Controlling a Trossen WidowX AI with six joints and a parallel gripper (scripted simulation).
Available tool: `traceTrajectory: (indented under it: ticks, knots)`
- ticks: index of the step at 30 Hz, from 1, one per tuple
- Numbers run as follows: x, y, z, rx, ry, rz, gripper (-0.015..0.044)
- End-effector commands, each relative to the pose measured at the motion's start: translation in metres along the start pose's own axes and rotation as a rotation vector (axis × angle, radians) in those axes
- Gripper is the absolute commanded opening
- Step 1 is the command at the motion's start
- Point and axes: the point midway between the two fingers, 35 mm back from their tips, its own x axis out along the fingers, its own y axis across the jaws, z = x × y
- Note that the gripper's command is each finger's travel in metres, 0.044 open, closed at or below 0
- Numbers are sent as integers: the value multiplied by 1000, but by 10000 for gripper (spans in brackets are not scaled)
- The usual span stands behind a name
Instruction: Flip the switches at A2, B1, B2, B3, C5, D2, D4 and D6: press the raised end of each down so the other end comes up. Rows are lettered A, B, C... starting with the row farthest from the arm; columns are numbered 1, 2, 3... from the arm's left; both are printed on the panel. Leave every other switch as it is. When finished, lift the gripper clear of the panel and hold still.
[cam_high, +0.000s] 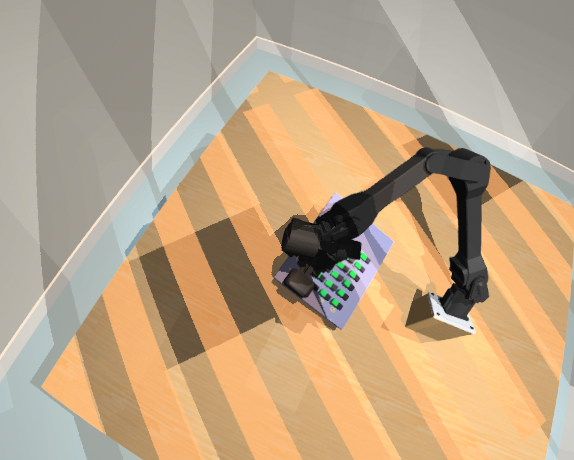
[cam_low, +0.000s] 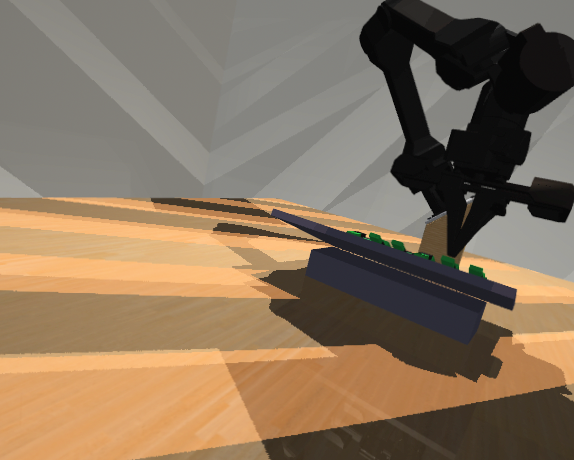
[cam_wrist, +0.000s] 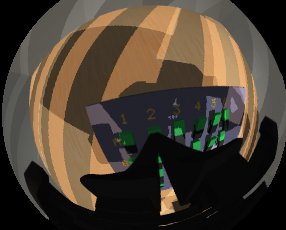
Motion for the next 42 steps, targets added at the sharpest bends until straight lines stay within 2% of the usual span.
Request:
traceTrajectory:
  ticks: [1, 42]
  knots:
    - [2, -1, 0, -3, 1, -4, 0]
    - [5, -1, 0, -3, 1, -4, 0]
